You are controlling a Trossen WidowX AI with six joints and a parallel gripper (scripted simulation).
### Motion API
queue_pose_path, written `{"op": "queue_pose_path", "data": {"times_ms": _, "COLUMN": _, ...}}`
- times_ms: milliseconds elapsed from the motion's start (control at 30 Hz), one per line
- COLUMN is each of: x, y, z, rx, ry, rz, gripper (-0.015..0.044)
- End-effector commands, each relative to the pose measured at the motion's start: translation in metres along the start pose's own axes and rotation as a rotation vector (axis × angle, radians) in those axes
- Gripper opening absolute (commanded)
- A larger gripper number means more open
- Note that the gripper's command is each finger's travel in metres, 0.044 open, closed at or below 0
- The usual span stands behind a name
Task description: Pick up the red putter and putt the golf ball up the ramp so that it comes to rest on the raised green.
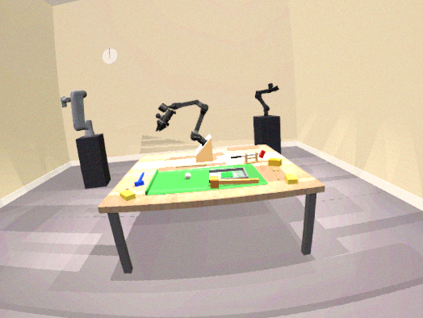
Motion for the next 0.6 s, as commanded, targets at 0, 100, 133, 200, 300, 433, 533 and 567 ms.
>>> {"op": "queue_pose_path", "data": {"times_ms": 0, "x": 0.0, "y": 0.001, "z": 0.0, "rx": 0.003, "ry": -0.002, "rz": 0.004, "gripper": 0.0426}}
{"op": "queue_pose_path", "data": {"times_ms": 100, "x": -0.007, "y": 0.018, "z": 0.007, "rx": 0.053, "ry": -0.031, "rz": 0.069, "gripper": 0.044}}
{"op": "queue_pose_path", "data": {"times_ms": 133, "x": -0.011, "y": 0.027, "z": 0.012, "rx": 0.083, "ry": -0.049, "rz": 0.106, "gripper": 0.044}}
{"op": "queue_pose_path", "data": {"times_ms": 200, "x": -0.017, "y": 0.041, "z": 0.02, "rx": 0.129, "ry": -0.082, "rz": 0.16, "gripper": 0.044}}
{"op": "queue_pose_path", "data": {"times_ms": 300, "x": -0.022, "y": 0.061, "z": 0.037, "rx": 0.217, "ry": -0.164, "rz": 0.224, "gripper": 0.044}}
{"op": "queue_pose_path", "data": {"times_ms": 433, "x": -0.035, "y": 0.091, "z": 0.079, "rx": 0.385, "ry": -0.329, "rz": 0.324, "gripper": 0.044}}
{"op": "queue_pose_path", "data": {"times_ms": 533, "x": -0.051, "y": 0.105, "z": 0.116, "rx": 0.515, "ry": -0.468, "rz": 0.386, "gripper": 0.044}}
{"op": "queue_pose_path", "data": {"times_ms": 567, "x": -0.056, "y": 0.108, "z": 0.13, "rx": 0.559, "ry": -0.517, "rz": 0.403, "gripper": 0.044}}
Point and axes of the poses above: the point midway between the two fingers, 35 mm back from their tips, its own y axis out along the fingers, its own z axis across the jaws, x = y × z, the point moved 5 cm from there along -y, back along the fingers, and after that the axes turned 15 degrees about -y, right-handed, at the moved point
